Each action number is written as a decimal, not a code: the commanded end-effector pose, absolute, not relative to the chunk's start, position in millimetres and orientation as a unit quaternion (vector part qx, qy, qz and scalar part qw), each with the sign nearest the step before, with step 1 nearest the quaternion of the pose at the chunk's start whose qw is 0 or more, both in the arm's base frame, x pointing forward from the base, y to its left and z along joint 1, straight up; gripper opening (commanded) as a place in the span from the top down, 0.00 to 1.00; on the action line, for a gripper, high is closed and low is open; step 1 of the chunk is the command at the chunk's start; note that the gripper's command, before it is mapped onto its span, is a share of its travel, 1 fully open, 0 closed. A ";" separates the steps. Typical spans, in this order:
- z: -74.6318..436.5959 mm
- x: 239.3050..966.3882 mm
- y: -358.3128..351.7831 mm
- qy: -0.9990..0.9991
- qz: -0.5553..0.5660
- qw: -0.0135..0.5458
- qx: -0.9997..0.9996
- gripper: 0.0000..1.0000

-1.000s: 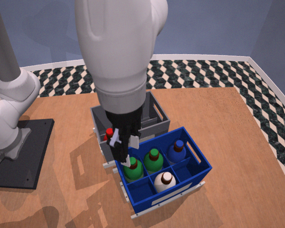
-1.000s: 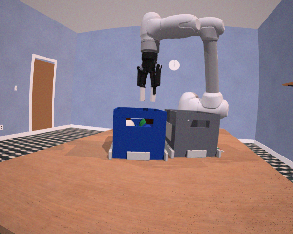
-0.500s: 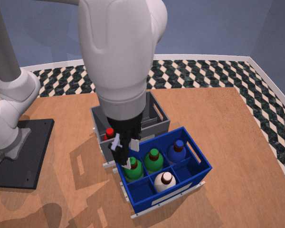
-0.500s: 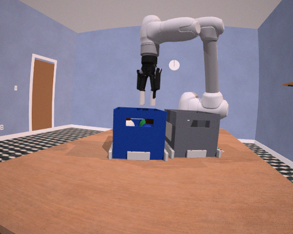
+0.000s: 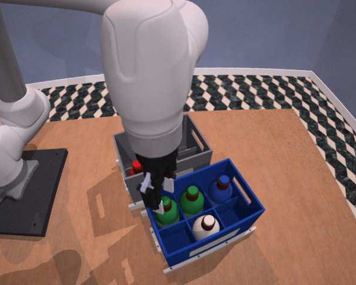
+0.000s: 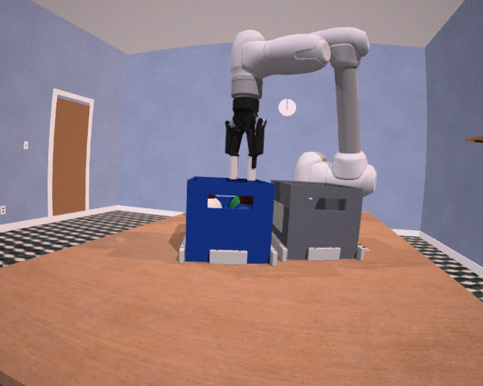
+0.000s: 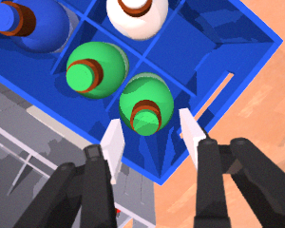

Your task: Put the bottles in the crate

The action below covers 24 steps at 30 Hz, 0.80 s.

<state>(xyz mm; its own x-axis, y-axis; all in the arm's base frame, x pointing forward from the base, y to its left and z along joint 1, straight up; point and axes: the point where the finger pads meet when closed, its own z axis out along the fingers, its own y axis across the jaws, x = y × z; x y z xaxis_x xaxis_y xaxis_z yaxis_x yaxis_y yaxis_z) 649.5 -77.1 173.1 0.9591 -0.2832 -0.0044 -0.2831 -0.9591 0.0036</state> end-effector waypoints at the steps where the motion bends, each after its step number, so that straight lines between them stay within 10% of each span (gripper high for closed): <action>1: 168.8 649.4 -77.1 -0.143 -0.002 0.001 0.990 0.62; 24: 140.8 649.3 -77.2 -0.143 -0.002 0.001 0.990 0.62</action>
